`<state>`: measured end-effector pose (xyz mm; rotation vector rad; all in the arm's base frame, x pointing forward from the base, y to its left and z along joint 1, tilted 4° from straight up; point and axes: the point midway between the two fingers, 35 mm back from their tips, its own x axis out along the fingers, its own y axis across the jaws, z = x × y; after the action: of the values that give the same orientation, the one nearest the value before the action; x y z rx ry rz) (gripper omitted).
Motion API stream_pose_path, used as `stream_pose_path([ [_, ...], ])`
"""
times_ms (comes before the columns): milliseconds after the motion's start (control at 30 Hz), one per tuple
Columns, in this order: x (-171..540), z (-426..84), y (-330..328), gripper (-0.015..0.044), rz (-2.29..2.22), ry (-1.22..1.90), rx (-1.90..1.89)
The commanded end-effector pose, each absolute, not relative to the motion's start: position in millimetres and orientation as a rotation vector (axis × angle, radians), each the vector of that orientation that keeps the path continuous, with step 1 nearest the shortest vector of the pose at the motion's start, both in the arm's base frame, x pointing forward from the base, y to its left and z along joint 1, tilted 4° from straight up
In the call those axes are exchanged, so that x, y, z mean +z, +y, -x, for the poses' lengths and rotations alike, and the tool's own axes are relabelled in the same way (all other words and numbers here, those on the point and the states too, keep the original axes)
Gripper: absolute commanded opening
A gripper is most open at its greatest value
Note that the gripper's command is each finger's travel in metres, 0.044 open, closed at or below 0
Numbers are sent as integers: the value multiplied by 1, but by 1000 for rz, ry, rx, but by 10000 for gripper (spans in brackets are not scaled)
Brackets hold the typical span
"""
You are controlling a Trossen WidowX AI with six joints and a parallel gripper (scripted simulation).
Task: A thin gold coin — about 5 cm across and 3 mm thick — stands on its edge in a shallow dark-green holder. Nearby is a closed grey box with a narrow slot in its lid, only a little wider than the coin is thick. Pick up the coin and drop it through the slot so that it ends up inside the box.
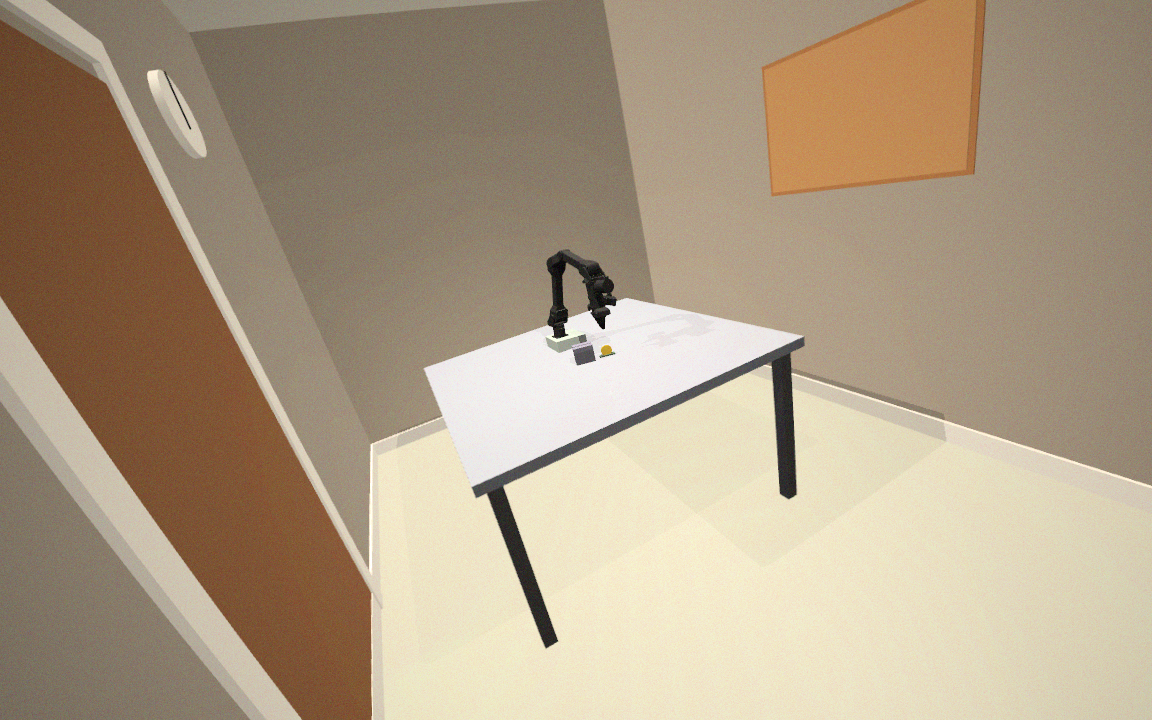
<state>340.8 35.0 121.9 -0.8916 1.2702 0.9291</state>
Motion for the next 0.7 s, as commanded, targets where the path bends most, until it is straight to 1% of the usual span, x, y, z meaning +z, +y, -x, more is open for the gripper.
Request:
stream_pose_path([
  [0, 106, -335, 39, 161, 839, 1317, 917],
  [100, 104, -335, 39, 161, 839, 1317, 917],
  [233, 73, -335, 41, 161, 839, 1317, 917],
  [667, 50, -335, 42, 161, 838, 1318, 917],
])
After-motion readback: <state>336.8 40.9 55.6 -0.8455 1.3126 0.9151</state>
